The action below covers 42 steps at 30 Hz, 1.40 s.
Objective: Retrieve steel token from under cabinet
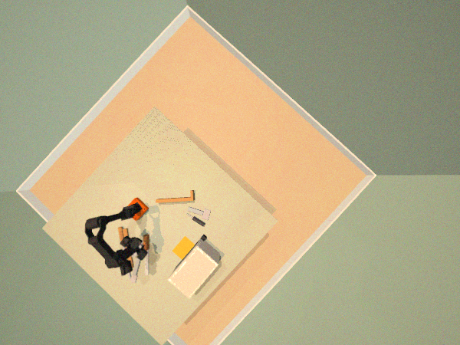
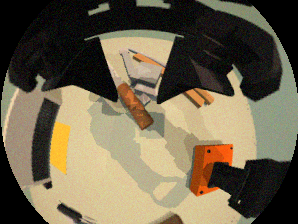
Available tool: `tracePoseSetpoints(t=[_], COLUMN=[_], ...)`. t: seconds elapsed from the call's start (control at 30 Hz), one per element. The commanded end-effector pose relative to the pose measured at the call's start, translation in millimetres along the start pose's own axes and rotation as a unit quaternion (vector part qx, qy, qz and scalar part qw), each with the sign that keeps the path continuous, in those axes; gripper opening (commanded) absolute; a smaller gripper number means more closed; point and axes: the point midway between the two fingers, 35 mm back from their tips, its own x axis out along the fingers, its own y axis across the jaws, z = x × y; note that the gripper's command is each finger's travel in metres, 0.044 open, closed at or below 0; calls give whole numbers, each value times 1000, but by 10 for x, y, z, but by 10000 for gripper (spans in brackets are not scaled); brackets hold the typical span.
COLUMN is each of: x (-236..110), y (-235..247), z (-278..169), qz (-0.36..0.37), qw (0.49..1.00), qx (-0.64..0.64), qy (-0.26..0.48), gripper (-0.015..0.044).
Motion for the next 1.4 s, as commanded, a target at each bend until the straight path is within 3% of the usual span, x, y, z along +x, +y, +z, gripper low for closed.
tracePoseSetpoints(t=[0.0,1.37], x=[-3,-3], y=[0,0], z=[0,-1], qz=[0,0], qw=[1000,984], qx=[18,180], qy=[0,0], gripper=[270,270])
